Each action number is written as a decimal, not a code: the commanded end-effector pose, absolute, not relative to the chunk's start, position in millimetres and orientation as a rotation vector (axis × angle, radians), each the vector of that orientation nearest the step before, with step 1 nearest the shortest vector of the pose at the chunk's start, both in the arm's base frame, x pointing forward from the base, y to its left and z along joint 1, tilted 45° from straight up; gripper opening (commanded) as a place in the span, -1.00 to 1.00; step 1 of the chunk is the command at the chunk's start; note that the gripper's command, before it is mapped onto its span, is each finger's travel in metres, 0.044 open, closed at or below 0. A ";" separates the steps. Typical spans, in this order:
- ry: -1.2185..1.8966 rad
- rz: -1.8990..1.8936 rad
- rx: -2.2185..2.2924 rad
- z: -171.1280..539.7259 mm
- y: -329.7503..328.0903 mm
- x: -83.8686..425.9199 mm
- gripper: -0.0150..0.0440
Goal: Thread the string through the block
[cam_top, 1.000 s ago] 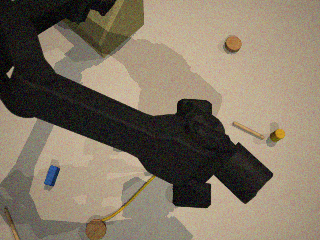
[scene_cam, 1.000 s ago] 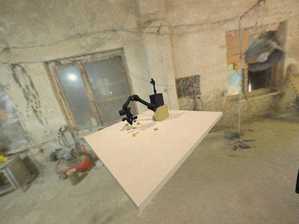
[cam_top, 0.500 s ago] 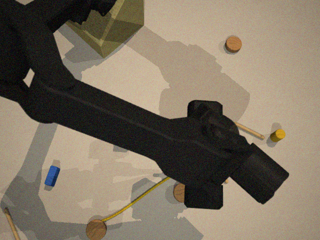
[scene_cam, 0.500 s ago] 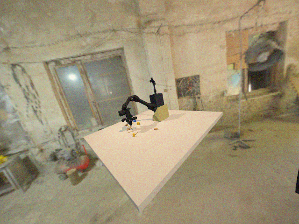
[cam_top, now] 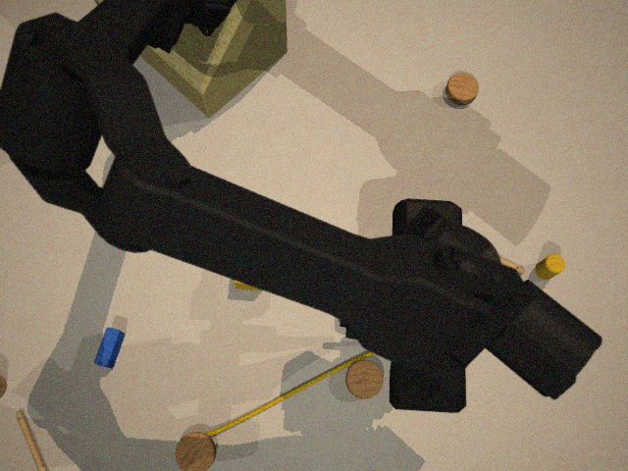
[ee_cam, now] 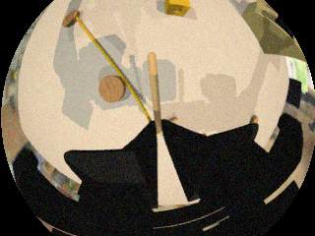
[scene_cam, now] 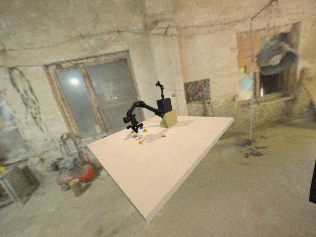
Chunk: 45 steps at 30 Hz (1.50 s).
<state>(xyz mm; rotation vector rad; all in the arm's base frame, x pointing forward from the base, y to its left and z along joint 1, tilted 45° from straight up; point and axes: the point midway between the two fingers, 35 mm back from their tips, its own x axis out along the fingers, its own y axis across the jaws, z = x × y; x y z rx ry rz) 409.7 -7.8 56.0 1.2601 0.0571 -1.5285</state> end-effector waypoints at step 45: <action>0.062 -1.524 1.262 20.3 -11.9 396.9 -0.49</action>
